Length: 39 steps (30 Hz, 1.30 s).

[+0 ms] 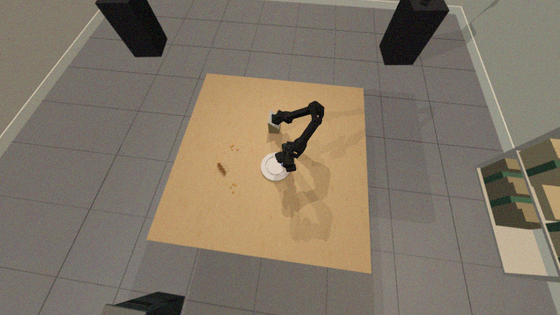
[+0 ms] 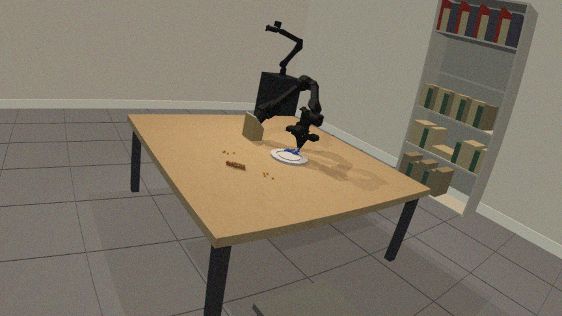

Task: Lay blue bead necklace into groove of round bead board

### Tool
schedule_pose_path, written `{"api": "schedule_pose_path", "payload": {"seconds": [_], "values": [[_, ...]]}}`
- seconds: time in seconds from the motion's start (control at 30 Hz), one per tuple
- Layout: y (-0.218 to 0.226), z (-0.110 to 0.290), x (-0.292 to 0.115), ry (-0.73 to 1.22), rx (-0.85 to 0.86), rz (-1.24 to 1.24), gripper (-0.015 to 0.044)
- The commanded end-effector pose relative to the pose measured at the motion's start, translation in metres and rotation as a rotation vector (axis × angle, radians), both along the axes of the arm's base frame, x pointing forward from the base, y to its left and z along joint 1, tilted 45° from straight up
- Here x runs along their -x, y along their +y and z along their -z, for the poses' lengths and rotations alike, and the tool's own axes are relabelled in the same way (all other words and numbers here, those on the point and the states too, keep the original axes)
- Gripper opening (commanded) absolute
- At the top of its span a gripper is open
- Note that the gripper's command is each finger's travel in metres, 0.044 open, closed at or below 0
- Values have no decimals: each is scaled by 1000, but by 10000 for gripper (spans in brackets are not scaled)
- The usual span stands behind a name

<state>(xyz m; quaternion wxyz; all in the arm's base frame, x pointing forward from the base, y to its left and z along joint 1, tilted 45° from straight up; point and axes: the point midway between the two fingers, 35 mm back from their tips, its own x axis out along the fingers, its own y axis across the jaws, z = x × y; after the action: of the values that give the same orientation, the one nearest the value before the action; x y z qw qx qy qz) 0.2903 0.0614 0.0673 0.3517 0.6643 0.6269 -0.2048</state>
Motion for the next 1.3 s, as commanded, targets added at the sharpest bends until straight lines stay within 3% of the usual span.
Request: {"api": "schedule_pose_path", "payload": {"seconds": [0.0,0.47,1.2,1.27], "values": [[-10,8,0,2,2,3,0],[-40,38,7,2,1,3,0],[-24,54,4,2,0,3,0],[-27,52,3,-3,4,3,53]]}}
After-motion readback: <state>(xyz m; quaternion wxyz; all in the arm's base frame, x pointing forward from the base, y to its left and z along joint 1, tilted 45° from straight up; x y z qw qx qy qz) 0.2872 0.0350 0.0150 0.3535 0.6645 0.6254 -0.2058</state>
